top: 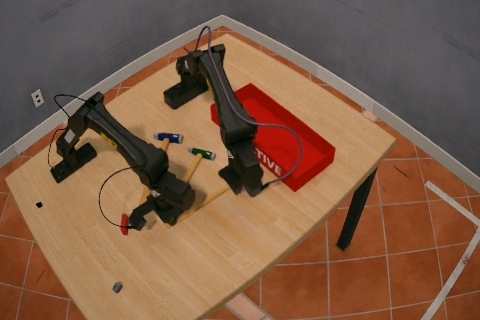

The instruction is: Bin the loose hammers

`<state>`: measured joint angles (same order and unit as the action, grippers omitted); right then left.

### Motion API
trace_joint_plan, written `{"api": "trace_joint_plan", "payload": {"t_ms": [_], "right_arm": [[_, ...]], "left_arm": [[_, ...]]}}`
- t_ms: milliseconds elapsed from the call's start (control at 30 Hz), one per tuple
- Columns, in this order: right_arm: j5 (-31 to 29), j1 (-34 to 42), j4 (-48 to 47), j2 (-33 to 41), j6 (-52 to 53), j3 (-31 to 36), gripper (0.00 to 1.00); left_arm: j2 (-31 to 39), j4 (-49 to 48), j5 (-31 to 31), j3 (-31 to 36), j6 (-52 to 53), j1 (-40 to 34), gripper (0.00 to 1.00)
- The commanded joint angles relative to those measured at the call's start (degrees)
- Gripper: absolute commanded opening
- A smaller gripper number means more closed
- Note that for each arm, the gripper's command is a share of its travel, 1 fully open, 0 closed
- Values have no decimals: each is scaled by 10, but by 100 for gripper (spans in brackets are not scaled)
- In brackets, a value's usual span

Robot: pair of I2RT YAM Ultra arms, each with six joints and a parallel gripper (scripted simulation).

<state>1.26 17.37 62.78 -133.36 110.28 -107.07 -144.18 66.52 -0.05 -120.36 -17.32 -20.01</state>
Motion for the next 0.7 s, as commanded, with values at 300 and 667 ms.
{"api": "trace_joint_plan", "payload": {"t_ms": [300,667], "right_arm": [[-12,-3,2,5,-4,6,18],[-12,-3,2,5,-3,7,18]], "left_arm": [[10,-1,1,-3,-1,-2,20],[16,-7,1,5,1,-1,9]]}}
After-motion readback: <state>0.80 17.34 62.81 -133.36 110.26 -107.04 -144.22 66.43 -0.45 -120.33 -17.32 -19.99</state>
